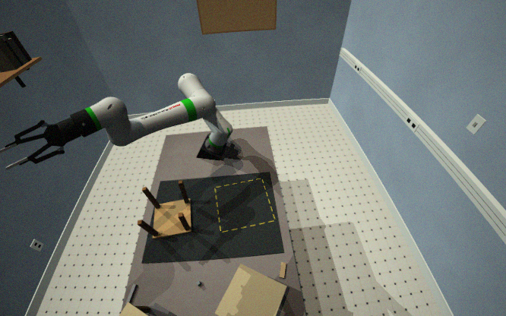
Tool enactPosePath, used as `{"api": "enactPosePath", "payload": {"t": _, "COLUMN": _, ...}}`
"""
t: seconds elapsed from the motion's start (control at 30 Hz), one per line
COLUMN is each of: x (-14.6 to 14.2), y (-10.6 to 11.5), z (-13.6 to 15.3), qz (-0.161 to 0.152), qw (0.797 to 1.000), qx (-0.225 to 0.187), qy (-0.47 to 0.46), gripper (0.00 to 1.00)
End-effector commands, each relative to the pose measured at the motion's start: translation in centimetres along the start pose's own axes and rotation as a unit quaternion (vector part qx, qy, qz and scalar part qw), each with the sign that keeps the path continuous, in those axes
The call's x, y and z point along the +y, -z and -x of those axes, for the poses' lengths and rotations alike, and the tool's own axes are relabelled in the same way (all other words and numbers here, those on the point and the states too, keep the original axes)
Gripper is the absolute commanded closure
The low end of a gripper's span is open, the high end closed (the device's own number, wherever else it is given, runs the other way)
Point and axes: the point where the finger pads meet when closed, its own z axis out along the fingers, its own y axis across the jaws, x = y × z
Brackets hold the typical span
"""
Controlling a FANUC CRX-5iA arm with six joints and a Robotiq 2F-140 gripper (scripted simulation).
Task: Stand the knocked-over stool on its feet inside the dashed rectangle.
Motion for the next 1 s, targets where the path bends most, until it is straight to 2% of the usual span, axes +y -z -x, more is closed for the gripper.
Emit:
{"api": "enactPosePath", "payload": {"t": 0.0, "x": 4.6, "y": -0.5, "z": 5.4, "qz": 0.076, "qw": 0.990, "qx": -0.069, "qy": -0.095, "gripper": 0.62}}
{"api": "enactPosePath", "payload": {"t": 0.1, "x": 6.8, "y": -0.9, "z": 8.2, "qz": 0.078, "qw": 0.990, "qx": -0.071, "qy": -0.097, "gripper": 0.62}}
{"api": "enactPosePath", "payload": {"t": 0.5, "x": 6.8, "y": -0.9, "z": 8.2, "qz": 0.078, "qw": 0.990, "qx": -0.071, "qy": -0.097, "gripper": 0.62}}
{"api": "enactPosePath", "payload": {"t": 0.53, "x": 7.7, "y": 0.0, "z": 12.7, "qz": 0.099, "qw": 0.977, "qx": -0.114, "qy": -0.150, "gripper": 0.62}}
{"api": "enactPosePath", "payload": {"t": 0.57, "x": 7.5, "y": 0.6, "z": 15.1, "qz": 0.113, "qw": 0.961, "qx": -0.155, "qy": -0.199, "gripper": 0.62}}
{"api": "enactPosePath", "payload": {"t": 0.67, "x": 7.7, "y": 1.0, "z": 17.1, "qz": 0.114, "qw": 0.960, "qx": -0.158, "qy": -0.202, "gripper": 0.62}}
{"api": "enactPosePath", "payload": {"t": 0.97, "x": 7.8, "y": 1.1, "z": 17.2, "qz": 0.114, "qw": 0.960, "qx": -0.158, "qy": -0.202, "gripper": 0.62}}
